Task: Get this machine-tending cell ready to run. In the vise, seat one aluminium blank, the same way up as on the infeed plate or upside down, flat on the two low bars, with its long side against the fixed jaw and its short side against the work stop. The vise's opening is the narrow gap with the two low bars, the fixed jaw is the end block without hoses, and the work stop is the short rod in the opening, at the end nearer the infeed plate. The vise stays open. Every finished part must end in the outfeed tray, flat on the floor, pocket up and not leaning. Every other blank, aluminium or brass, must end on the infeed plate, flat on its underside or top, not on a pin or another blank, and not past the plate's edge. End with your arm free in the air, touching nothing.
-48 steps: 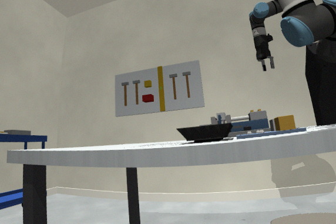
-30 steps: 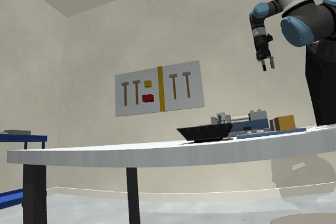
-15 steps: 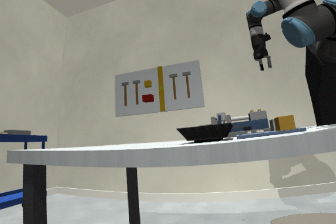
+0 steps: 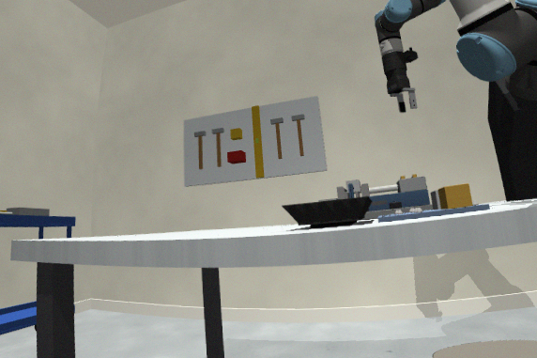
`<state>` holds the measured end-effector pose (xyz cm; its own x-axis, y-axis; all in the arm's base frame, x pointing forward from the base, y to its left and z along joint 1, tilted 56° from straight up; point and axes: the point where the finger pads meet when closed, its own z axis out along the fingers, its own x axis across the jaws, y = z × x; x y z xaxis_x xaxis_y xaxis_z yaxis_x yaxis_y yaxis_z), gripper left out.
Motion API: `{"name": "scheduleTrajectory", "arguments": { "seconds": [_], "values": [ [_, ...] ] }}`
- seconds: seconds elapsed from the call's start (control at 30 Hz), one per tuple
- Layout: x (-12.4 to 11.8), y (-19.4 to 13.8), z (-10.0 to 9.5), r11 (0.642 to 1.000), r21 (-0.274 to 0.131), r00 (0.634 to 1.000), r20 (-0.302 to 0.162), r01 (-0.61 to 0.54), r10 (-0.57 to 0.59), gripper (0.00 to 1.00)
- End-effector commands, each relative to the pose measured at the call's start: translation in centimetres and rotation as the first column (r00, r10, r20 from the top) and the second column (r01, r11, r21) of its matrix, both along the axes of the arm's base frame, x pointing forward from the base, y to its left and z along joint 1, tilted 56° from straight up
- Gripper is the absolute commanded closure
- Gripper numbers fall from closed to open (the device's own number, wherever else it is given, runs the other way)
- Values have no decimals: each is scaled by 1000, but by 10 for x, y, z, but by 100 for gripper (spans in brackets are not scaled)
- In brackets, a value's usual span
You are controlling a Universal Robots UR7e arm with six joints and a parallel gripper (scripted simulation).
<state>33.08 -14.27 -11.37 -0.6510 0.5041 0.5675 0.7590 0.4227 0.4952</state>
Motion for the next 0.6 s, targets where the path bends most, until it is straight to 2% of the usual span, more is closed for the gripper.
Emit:
{"name": "scheduleTrajectory", "arguments": {
  "seconds": [0.0,0.1,0.2,0.37,0.43,0.57],
  "values": [
    [28,35,35,998,-3,996,-66,60,-60,0],
    [29,34,35,998,-5,996,-64,60,-60,0],
    [46,64,60,995,-4,990,-105,96,-96,0],
    [54,82,73,993,-4,985,-128,115,-115,0],
    [62,102,89,991,-3,979,-152,136,-135,0],
    [68,122,104,988,-1,972,-177,156,-154,0]
  ]
}}
